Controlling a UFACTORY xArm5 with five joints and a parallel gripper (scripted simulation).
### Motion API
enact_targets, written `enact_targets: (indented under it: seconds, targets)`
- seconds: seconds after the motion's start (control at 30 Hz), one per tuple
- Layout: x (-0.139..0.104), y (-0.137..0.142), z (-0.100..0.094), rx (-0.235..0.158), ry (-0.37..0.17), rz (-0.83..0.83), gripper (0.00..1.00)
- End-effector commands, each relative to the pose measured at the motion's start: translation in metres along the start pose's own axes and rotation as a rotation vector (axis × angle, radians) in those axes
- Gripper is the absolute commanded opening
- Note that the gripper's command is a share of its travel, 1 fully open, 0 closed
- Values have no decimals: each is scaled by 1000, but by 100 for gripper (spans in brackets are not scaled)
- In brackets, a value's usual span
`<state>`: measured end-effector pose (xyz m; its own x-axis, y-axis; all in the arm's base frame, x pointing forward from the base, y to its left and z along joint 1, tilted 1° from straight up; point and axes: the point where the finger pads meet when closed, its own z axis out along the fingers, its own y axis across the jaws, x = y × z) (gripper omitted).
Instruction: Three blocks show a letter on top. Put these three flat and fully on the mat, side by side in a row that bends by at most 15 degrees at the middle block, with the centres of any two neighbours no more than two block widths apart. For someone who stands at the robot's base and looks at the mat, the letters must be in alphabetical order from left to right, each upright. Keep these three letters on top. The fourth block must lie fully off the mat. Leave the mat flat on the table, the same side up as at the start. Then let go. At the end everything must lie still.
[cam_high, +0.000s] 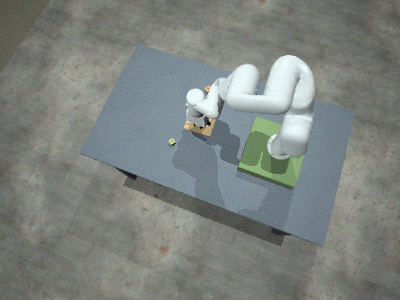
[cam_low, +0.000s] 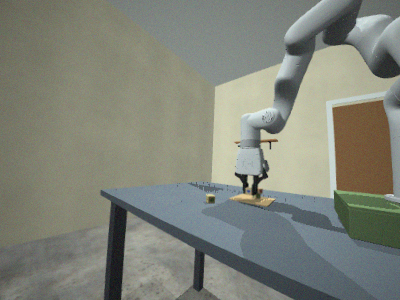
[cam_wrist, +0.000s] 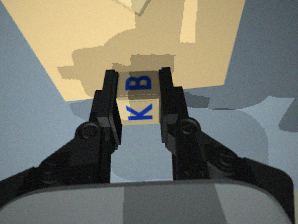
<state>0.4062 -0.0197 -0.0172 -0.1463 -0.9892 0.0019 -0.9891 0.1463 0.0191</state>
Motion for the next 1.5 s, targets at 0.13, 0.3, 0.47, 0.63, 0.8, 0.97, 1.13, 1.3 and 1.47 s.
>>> enact_targets:
  seconds: [0.13,0.3,0.47,0.63,0.8,0.97,1.13,1.3,1.47]
  targets:
    - [-1,-4,16,7,-1,0,21]
    - [-1,-4,17,7,-1,0,21]
    - [-1,-4,17,7,-1,0,21]
    - [-1,-4,17,7,-1,0,21]
    - [-1,-4,17,7,-1,0,21]
    - [-1,-4,17,7,-1,0,21]
    - [-1,-4,17,7,-1,0,21]
    - [-1,-4,17,7,-1,0,21]
    - [-1,-4,17,7,-1,0,21]
